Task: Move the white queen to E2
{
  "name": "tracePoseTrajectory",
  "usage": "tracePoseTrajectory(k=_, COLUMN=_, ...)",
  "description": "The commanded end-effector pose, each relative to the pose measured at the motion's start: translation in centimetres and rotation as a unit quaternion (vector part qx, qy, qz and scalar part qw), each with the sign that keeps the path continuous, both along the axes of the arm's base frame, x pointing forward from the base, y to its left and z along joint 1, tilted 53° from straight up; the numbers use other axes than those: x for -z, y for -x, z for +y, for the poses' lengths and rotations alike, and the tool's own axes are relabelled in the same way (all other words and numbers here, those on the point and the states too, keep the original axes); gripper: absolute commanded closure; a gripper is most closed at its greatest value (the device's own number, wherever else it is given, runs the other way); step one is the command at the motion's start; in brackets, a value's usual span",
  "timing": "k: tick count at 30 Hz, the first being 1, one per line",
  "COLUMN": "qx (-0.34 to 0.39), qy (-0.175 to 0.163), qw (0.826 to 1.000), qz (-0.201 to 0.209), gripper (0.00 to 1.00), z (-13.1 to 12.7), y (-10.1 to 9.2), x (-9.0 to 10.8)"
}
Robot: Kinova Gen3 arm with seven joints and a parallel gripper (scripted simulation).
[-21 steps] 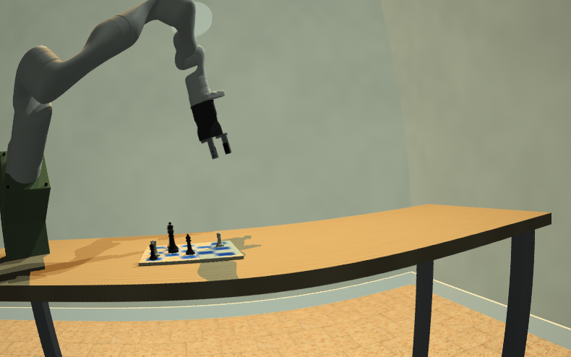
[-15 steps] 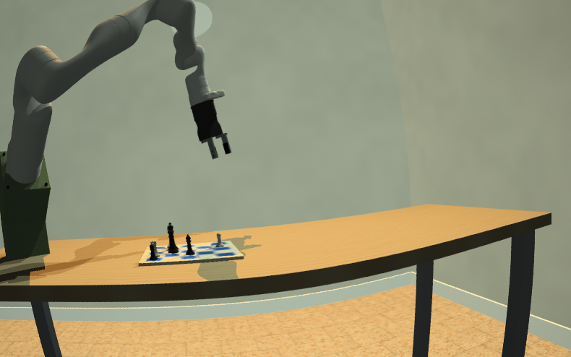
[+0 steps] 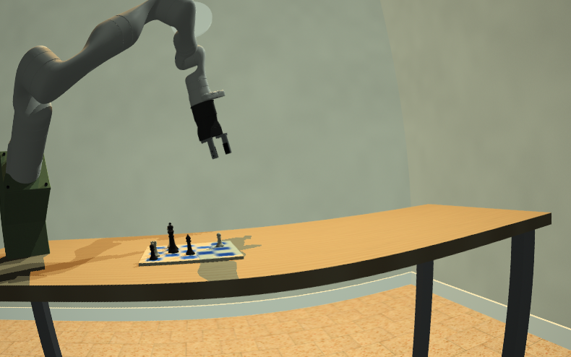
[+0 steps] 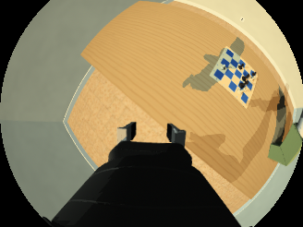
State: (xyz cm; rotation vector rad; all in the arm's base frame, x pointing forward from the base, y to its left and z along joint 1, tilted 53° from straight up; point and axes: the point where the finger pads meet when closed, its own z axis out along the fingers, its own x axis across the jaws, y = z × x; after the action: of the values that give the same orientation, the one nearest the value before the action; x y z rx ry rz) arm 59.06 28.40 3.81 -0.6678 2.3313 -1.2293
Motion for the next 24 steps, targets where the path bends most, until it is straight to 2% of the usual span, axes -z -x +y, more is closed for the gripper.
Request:
tracePoseTrajectory(k=1, qx=0.004, qy=-0.003, qw=1.000, qz=-0.003, gripper=0.00, z=-0.1, y=-0.1, x=-0.2)
tracePoseTrajectory(k=5, qx=0.028, qy=-0.013, qw=0.999, qz=-0.015, gripper=0.00, z=-1.2, y=-0.5, x=-0.6)
tracePoseTrajectory(k=11, qx=0.113, qy=-0.049, qw=0.991, qz=-0.058, gripper=0.00, z=-5.3, y=-1.8, x=-2.0)
tracePoseTrajectory(k=13, qx=0.113, qy=-0.049, qw=0.991, qz=-0.058, gripper=0.00, z=-5.3, y=-1.8, x=-2.0)
tracePoseTrajectory(k=14, qx=0.133, qy=-0.057, qw=0.987, qz=-0.068, gripper=0.00, z=-6.2, y=-2.0, x=-2.4)
tracePoseTrajectory(k=18, qx=0.227, qy=-0.093, qw=0.962, qz=-0.119, gripper=0.00, z=-10.7, y=-2.9, x=-3.8)
tracePoseTrajectory(k=22, qx=0.334, qy=-0.130, qw=0.916, qz=-0.180, gripper=0.00, z=-15.8, y=-3.5, x=-5.5)
tracePoseTrajectory(k=23, qx=0.334, qy=-0.130, qw=0.916, qz=-0.180, gripper=0.00, z=-15.8, y=-3.5, x=-5.5)
tracePoseTrajectory(k=24, qx=0.362, qy=-0.138, qw=0.901, qz=-0.196, gripper=0.00, z=-17.1, y=-3.6, x=-5.9)
